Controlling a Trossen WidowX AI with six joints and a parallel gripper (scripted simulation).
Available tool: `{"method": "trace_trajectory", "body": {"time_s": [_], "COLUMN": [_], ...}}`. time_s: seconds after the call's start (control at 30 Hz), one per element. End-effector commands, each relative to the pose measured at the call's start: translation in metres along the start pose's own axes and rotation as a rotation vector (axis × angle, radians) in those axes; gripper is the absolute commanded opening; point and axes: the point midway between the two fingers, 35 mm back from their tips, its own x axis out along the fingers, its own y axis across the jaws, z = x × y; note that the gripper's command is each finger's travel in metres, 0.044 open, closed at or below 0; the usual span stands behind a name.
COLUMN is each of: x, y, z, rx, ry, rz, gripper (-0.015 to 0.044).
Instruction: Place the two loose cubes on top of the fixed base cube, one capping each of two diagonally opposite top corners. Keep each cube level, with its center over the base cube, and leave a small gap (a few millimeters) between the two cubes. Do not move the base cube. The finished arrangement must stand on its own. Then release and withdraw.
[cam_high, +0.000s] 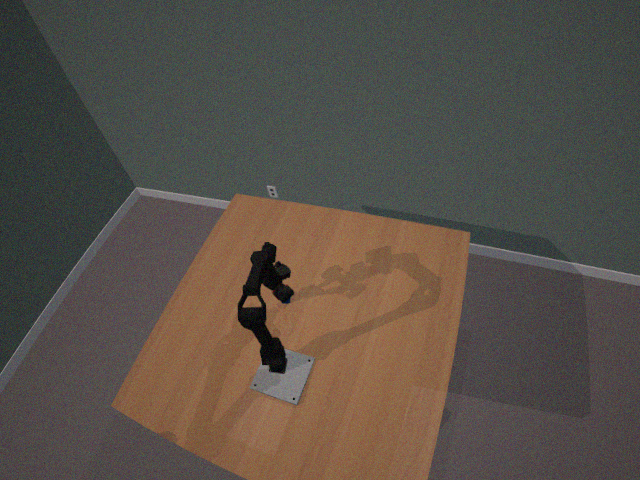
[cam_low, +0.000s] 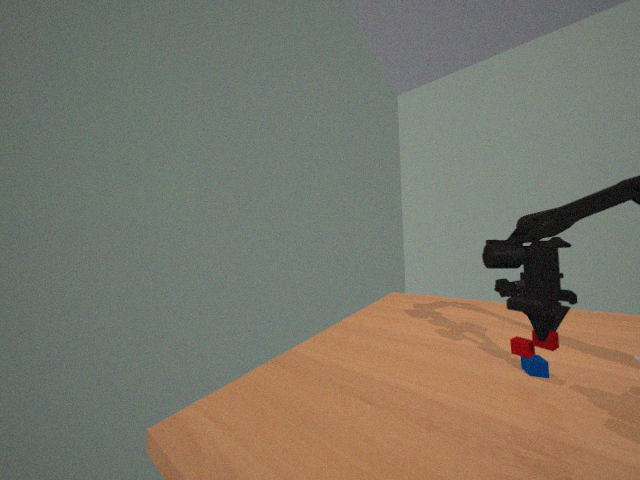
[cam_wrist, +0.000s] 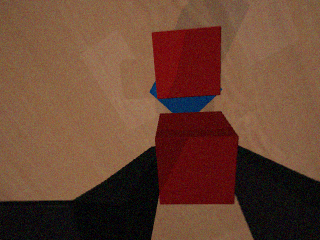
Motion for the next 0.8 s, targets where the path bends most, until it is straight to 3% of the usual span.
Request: {"method": "trace_trajectory", "body": {"time_s": [0.0,0.77], "x": [0.002,0.029], "y": [0.000,0.001], "z": [0.001,0.002], "rx": [-0.006,-0.006], "ry": [-0.004,-0.004], "rz": [-0.002,-0.002], "gripper": [0.0105,0.0105]}}
